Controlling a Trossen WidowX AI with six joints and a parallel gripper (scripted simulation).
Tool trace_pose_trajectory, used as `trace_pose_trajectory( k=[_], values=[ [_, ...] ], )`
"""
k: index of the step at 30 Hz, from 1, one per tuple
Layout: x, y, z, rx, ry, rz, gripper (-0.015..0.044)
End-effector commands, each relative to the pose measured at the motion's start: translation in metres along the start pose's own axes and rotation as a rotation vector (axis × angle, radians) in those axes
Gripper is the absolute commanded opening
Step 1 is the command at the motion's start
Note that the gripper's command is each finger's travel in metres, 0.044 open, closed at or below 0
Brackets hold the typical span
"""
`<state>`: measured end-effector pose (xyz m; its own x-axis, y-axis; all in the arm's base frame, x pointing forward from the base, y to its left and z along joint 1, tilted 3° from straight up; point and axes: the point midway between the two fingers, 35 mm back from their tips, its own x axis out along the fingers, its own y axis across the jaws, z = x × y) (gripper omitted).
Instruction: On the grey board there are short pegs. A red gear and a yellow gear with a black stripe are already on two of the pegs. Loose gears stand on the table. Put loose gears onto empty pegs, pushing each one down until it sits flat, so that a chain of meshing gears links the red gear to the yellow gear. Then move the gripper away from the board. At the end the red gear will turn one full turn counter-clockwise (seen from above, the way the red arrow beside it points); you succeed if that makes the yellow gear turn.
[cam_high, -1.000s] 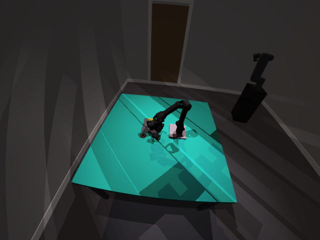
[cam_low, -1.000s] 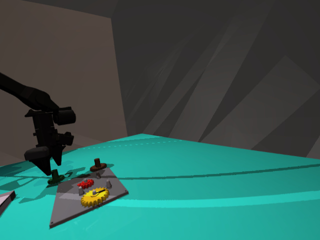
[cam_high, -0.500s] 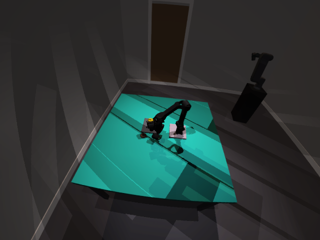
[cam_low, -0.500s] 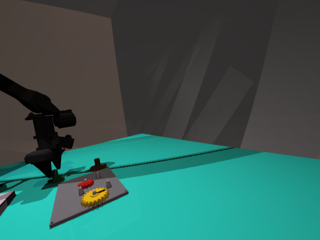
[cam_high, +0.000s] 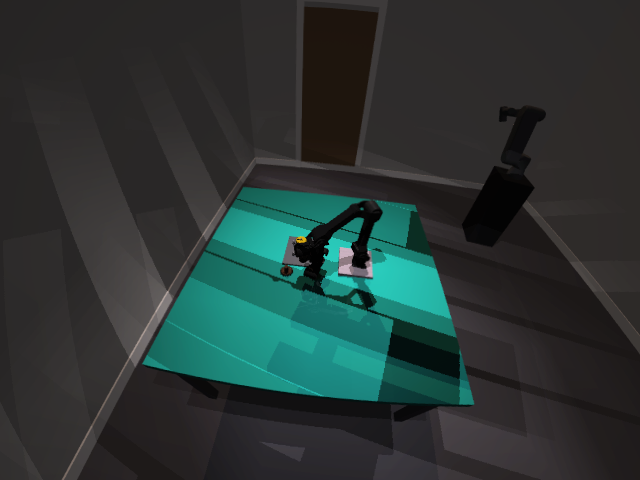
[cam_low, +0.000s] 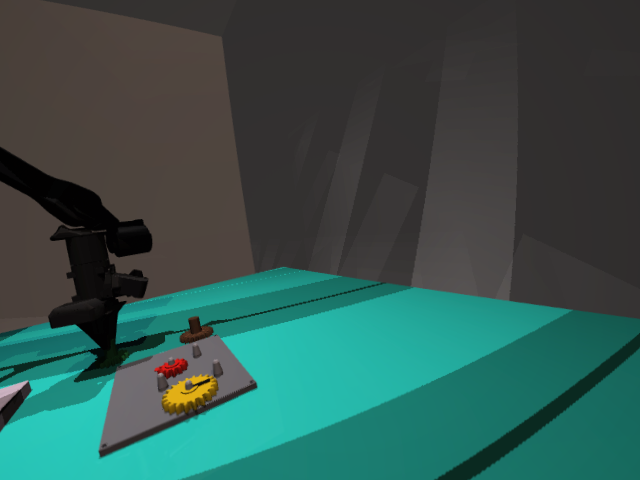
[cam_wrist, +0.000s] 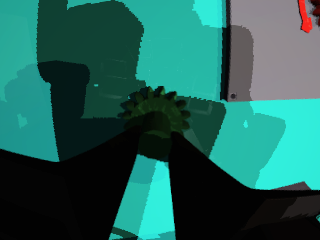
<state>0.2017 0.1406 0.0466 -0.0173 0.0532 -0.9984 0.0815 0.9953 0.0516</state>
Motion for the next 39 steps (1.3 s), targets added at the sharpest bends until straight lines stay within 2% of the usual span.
trace_pose_trajectory(
  k=[1, 39],
  values=[
    [0.001, 0.000, -0.001, 0.003, 0.003, 0.001, 0.0006],
    [-0.075, 0.008, 0.007, 0.003, 0.002, 0.002, 0.0000]
  ],
)
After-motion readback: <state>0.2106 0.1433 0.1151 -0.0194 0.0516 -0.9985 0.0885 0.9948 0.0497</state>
